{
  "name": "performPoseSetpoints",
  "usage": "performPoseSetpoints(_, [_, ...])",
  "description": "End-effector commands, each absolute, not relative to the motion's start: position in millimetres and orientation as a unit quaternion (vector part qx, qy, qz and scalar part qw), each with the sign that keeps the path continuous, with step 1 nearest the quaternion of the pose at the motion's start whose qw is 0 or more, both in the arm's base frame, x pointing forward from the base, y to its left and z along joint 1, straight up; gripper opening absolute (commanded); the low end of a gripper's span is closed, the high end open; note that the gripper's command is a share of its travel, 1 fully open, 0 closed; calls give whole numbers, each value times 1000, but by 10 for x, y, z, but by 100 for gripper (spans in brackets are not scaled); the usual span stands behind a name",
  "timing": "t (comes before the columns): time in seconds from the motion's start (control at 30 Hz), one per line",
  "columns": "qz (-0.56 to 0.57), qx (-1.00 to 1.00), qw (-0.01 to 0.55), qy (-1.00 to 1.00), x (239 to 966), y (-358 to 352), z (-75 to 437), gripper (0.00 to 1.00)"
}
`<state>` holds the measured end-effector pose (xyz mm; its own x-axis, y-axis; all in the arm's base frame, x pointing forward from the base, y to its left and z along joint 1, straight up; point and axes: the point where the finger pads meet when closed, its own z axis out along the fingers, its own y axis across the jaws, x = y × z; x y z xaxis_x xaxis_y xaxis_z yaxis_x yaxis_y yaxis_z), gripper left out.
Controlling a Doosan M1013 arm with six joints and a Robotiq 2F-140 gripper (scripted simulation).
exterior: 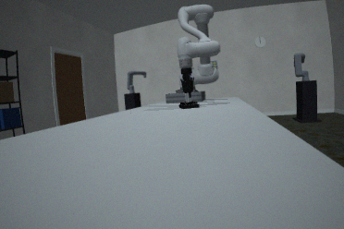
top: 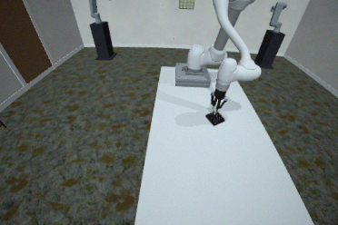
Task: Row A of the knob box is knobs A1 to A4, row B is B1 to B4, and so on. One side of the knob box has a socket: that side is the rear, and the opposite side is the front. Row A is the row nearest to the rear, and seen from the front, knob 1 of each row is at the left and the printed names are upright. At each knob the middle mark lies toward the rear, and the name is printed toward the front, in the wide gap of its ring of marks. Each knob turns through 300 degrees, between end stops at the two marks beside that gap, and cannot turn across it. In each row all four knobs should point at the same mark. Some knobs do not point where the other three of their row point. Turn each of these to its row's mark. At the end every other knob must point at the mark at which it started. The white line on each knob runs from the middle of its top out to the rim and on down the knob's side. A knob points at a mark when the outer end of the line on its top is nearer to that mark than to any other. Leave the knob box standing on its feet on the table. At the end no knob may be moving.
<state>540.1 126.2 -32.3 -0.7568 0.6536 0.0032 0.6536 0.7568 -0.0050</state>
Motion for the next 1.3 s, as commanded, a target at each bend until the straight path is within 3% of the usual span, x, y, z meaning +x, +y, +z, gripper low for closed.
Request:
performPoseSetpoints(0.0, [2, -349, 2, -937, 5401, 1263, -322, 5])
performPoseSetpoints(1.27, [2, -341, 2, -940, 5401, 1263, -322, 5])
